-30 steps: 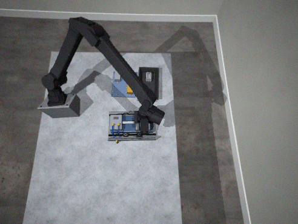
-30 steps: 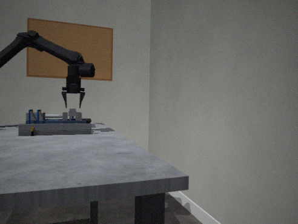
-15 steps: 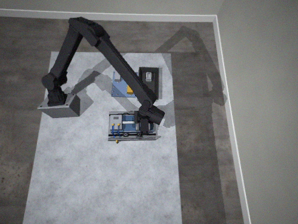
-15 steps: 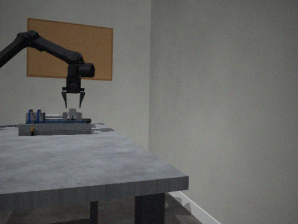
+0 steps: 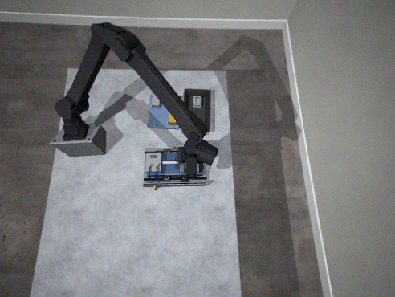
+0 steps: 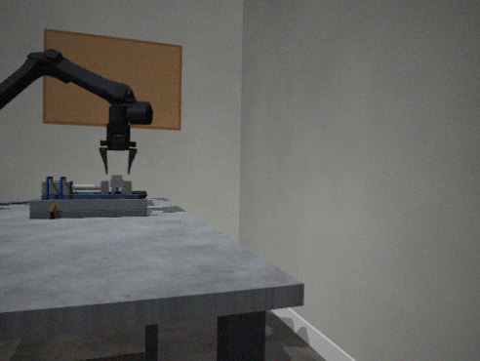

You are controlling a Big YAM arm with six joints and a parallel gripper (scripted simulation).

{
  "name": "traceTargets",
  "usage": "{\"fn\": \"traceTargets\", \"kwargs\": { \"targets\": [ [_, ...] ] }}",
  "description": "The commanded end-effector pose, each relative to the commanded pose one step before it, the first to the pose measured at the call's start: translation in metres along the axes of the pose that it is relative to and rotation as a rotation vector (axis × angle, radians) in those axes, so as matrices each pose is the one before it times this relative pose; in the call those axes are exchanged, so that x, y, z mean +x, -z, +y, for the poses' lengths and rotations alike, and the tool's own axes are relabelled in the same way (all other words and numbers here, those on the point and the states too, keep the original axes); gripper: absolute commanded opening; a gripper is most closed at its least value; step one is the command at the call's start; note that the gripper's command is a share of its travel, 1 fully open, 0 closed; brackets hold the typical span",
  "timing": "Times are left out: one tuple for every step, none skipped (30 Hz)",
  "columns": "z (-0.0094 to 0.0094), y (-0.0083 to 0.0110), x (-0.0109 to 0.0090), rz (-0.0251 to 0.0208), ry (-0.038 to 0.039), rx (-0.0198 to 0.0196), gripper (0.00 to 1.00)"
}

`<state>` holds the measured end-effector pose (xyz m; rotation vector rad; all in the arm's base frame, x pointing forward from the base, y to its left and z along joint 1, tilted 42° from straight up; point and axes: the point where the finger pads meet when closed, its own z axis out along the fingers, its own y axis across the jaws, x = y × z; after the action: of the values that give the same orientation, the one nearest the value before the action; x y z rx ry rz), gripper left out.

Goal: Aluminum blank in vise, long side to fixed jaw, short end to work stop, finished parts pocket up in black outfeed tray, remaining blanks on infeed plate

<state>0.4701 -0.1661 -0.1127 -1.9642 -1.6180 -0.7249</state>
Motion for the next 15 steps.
{"fn": "traceTargets", "kwargs": {
  "targets": [
    [0.00116, -0.0067, -0.0045, 0.00284, -0.0055, 0.00497, 0.64],
    [-0.00001, -0.00002, 0.0, 0.0, 0.0, 0.00002, 0.64],
    [-0.00001, -0.00004, 0.00001, 0.0, 0.0, 0.00002, 0.64],
    [-0.00001, -0.00006, 0.00001, 0.0, 0.00001, 0.00003, 0.64],
    [-0.00001, -0.00009, 0.00002, -0.00001, 0.00003, 0.00004, 0.64],
    [-0.00001, -0.00012, 0.00003, -0.00002, 0.00004, 0.00005, 0.64],
    [-0.00002, -0.00017, 0.00004, -0.00003, 0.00006, 0.00007, 0.64],
    [-0.00002, -0.00021, 0.00006, -0.00004, 0.00008, 0.00009, 0.64],
    [-0.00003, -0.00027, 0.00008, -0.00005, 0.00011, 0.00011, 0.64],
    [-0.00004, -0.00033, 0.00009, -0.00006, 0.00013, 0.00013, 0.64],
    [-0.00004, -0.00039, 0.00011, -0.00007, 0.00016, 0.00016, 0.64],
    [0.0, 0.0, 0.0, 0.0, 0.0, 0.0, 0.64],
    [0.0, 0.0, 0.0, 0.0, 0.0, 0.0, 0.64],
    [-0.00005, -0.00046, 0.00014, -0.00009, 0.0002, 0.00019, 0.64],
    [0.00005, -0.00045, 0.00018, -0.00014, 0.0003, 0.00015, 0.64]
  ]
}}
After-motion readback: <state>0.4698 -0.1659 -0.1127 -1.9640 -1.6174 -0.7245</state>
